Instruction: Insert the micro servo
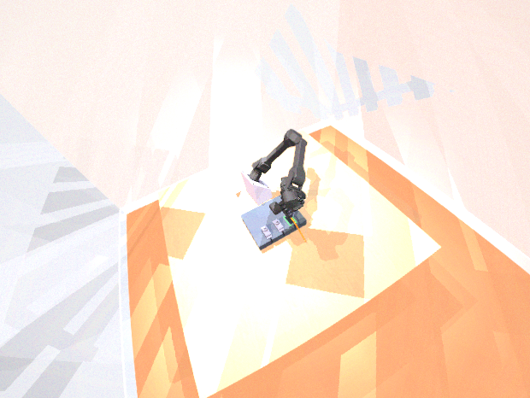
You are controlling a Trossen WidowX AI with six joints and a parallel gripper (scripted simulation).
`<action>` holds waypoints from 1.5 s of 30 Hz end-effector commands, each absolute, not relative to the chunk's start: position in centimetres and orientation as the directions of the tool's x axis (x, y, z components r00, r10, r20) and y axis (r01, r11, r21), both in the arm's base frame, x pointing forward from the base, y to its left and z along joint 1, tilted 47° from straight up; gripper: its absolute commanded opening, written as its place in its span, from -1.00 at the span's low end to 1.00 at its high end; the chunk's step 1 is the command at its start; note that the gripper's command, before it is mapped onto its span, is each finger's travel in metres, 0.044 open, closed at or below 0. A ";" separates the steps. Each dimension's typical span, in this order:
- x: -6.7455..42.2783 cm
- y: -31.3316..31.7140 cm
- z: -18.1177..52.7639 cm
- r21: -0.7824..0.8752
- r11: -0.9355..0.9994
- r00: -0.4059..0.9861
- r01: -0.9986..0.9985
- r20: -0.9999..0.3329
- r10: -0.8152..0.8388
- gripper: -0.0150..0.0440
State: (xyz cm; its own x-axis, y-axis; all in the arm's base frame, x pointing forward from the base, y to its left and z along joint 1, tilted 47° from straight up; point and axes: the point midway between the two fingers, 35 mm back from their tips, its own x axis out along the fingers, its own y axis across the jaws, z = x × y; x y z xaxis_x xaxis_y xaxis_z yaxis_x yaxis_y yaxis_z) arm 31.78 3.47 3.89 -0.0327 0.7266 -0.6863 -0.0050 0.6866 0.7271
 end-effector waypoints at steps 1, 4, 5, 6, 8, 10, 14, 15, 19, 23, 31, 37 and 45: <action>33.1 3.5 3.9 0.730 0.683 -0.033 0.002 -0.683 0.730 -0.49; 33.6 3.6 3.8 0.730 0.683 -0.033 0.002 -0.683 0.730 -0.49; 33.6 3.6 3.8 0.730 0.683 -0.033 0.002 -0.683 0.730 -0.49; 33.6 3.6 3.8 0.730 0.683 -0.033 0.002 -0.683 0.730 -0.49; 33.6 3.7 3.7 0.730 0.683 -0.033 0.002 -0.683 0.730 -0.49; 33.6 3.9 3.5 0.730 0.683 -0.033 0.002 -0.683 0.730 -0.49; 33.6 4.4 3.1 0.730 0.683 -0.033 0.002 -0.683 0.730 -0.49; 33.6 4.5 3.0 0.731 0.683 -0.033 0.002 -0.682 0.730 -0.49; 33.5 5.0 2.6 0.731 0.683 -0.033 0.002 -0.682 0.730 -0.49; 33.5 5.1 2.5 0.731 0.683 -0.033 0.002 -0.682 0.731 -0.49; 33.5 5.1 2.5 0.731 0.682 -0.033 0.002 -0.682 0.731 -0.49; 33.5 5.5 2.1 0.731 0.682 -0.033 0.002 -0.682 0.731 -0.49; 33.4 6.1 1.6 0.731 0.682 -0.033 0.002 -0.682 0.731 -0.49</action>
